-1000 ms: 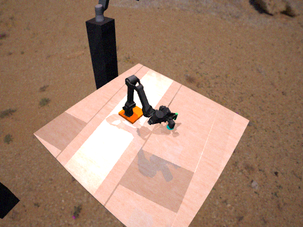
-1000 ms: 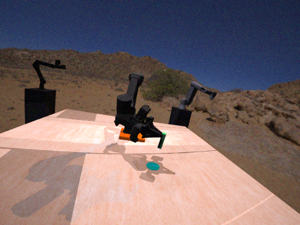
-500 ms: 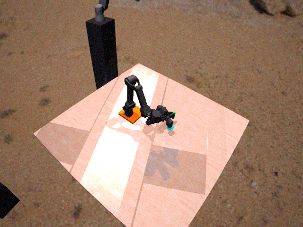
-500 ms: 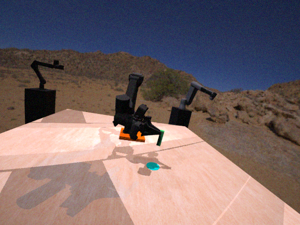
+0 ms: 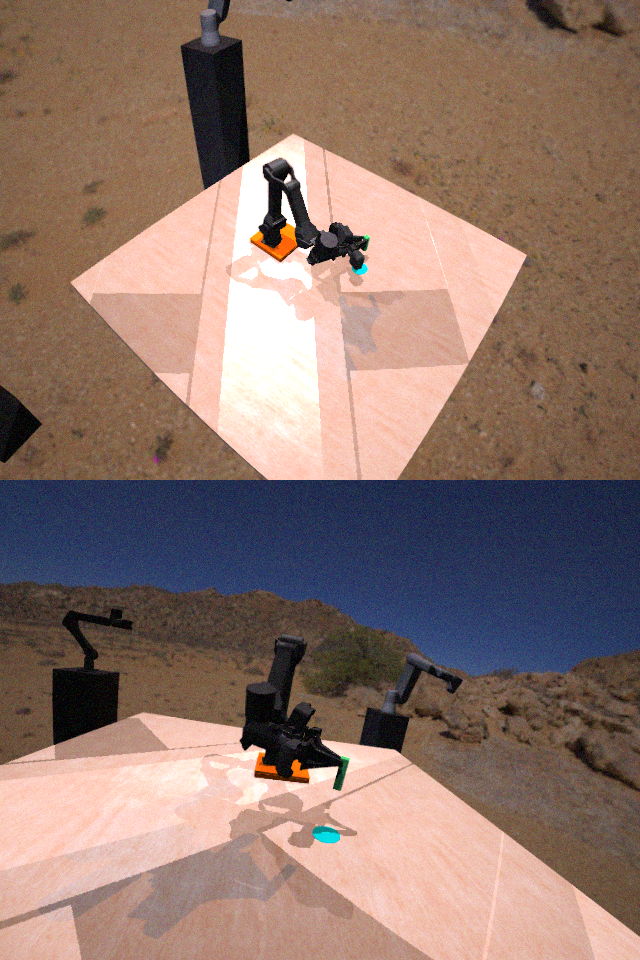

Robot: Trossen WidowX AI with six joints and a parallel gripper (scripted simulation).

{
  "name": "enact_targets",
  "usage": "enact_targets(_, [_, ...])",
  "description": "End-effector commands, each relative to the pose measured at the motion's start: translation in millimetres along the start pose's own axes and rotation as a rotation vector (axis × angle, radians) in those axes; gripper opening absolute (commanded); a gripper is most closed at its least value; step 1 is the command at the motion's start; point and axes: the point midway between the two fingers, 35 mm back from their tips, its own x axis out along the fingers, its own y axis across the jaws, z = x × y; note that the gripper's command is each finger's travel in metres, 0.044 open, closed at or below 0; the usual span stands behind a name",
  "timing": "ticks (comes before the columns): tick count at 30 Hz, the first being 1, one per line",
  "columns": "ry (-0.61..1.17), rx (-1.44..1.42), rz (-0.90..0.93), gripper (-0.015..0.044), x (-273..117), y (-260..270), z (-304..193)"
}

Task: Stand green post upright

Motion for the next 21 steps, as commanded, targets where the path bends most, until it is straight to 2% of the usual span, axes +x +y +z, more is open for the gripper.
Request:
enact_targets(1, [-0.001, 0.005, 0.003, 0.0023, 0, 1, 0])
enact_targets(21, [-0.001, 0.005, 0.003, 0.0023, 6, -3, -58])
